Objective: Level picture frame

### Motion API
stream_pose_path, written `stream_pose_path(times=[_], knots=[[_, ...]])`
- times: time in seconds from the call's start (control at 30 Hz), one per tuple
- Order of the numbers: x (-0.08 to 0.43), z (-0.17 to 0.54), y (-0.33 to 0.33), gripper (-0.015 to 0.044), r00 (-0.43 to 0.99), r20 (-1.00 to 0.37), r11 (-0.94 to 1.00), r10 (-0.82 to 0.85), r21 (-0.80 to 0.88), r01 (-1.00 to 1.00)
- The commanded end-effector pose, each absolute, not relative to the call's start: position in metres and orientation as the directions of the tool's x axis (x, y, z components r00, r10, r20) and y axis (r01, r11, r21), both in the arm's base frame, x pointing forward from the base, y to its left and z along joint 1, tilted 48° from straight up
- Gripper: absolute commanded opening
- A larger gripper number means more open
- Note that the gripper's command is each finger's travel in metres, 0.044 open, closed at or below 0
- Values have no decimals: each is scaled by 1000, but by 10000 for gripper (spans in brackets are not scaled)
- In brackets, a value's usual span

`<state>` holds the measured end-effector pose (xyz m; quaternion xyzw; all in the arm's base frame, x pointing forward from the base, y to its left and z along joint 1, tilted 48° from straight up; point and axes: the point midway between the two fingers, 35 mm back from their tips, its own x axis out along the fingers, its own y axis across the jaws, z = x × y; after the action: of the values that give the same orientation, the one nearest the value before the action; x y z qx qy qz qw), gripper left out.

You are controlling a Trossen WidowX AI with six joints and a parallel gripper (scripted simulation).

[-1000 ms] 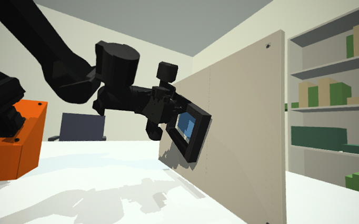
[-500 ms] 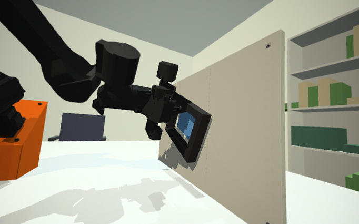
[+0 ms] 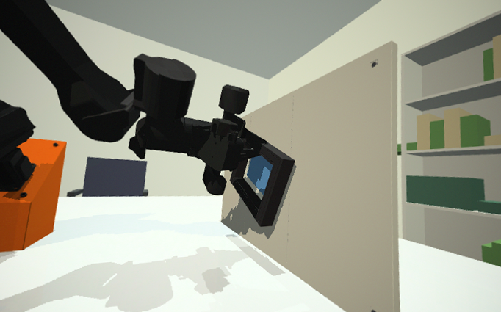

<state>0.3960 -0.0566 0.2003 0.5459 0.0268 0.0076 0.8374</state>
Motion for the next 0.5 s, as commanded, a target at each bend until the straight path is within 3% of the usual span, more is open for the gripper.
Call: stream_pose_path(times=[0.0,0.47], knots=[[397,204,-55,0,998,-29,401,48,916,7],[397,205,-54,0,998,-29,401,48,916,7]])
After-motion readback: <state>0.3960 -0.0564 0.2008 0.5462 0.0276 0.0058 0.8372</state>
